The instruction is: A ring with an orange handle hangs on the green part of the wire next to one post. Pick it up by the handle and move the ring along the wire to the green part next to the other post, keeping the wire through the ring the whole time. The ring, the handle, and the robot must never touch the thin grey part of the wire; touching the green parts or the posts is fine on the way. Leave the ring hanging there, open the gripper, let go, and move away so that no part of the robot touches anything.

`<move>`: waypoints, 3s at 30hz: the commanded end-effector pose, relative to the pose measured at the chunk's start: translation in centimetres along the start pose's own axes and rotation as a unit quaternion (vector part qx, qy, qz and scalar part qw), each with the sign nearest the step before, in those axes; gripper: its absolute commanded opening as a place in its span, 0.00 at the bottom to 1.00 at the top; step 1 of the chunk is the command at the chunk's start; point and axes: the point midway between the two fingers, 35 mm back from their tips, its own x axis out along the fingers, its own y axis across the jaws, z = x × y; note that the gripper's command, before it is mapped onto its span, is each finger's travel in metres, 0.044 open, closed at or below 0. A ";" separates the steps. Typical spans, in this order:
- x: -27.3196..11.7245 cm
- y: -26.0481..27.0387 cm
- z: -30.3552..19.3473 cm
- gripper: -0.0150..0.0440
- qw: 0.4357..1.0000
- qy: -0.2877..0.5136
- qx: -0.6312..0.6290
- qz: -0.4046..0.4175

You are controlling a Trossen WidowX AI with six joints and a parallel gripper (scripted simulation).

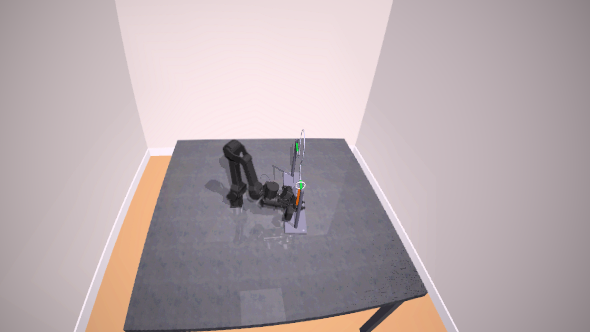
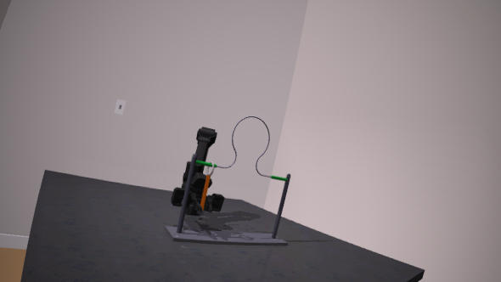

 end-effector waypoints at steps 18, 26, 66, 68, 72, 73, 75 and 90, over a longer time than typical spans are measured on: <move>0.0 0.0 0.0 0.00 1.000 0.000 0.000 0.000; 0.0 0.0 0.3 0.00 1.000 0.000 0.000 -0.001; -0.1 1.6 1.3 0.00 1.000 0.000 0.003 -0.001; -0.1 1.8 1.3 0.00 1.000 0.000 0.003 -0.001; -0.1 2.2 1.3 0.00 1.000 0.000 0.005 -0.001; -0.1 2.3 1.3 0.00 1.000 0.000 0.005 0.000; -0.1 2.6 1.3 0.00 1.000 0.001 0.007 0.000; -0.1 4.8 1.4 0.00 0.999 0.001 0.037 0.006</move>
